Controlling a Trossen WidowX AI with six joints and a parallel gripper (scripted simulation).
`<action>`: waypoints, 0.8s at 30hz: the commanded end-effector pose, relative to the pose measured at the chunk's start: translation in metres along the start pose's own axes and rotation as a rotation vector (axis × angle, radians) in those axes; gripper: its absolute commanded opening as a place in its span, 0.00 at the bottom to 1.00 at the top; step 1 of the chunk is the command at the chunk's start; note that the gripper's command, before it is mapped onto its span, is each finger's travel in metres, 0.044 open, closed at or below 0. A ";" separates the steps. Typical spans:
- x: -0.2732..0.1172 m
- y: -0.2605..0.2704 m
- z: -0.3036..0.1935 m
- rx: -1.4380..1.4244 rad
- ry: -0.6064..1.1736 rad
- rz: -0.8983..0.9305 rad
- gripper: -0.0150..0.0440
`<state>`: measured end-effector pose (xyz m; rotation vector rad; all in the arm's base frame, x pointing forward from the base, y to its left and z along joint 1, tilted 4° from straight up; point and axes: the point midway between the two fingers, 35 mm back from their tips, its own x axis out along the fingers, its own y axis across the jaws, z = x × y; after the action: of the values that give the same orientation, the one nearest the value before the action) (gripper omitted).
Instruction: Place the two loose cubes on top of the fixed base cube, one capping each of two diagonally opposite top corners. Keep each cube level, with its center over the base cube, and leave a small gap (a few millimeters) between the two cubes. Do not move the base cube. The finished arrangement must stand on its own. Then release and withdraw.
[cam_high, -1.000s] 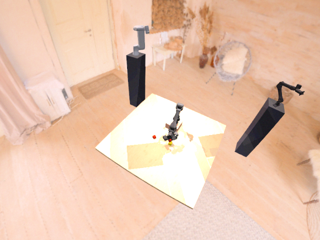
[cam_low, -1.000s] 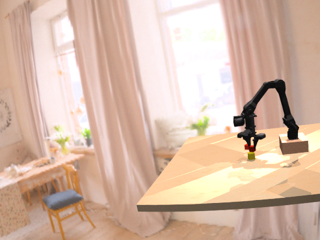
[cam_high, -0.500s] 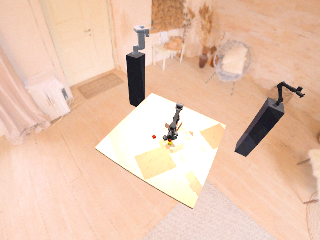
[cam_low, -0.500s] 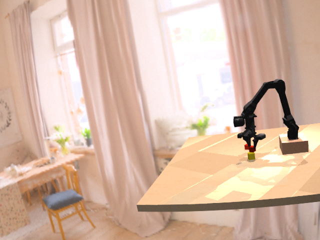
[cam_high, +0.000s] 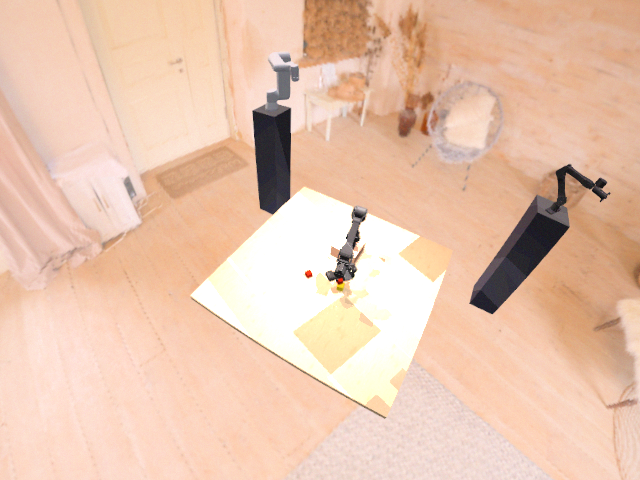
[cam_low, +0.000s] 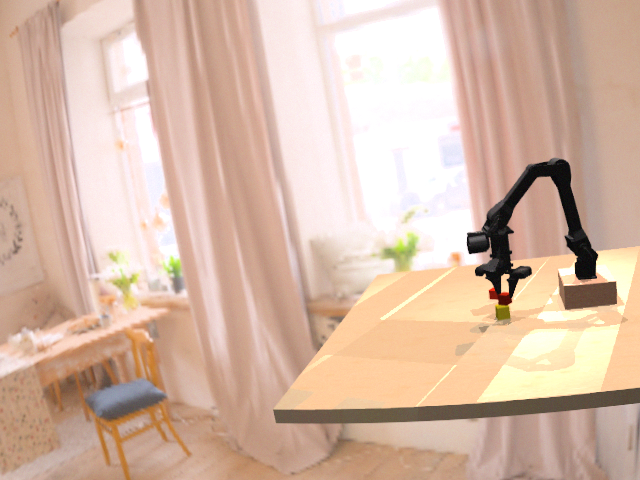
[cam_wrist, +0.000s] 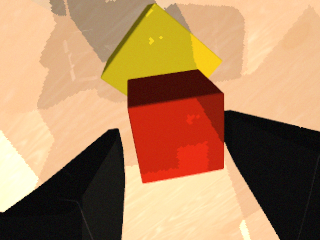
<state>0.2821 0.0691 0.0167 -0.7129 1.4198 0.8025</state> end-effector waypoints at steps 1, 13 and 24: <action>-0.008 -0.001 0.001 -0.001 -0.008 -0.008 0.60; -0.022 -0.001 0.001 -0.001 -0.008 -0.008 0.60; -0.028 -0.001 0.001 -0.001 -0.008 -0.008 0.60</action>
<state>0.2832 0.0678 0.0416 -0.7093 1.4188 0.7977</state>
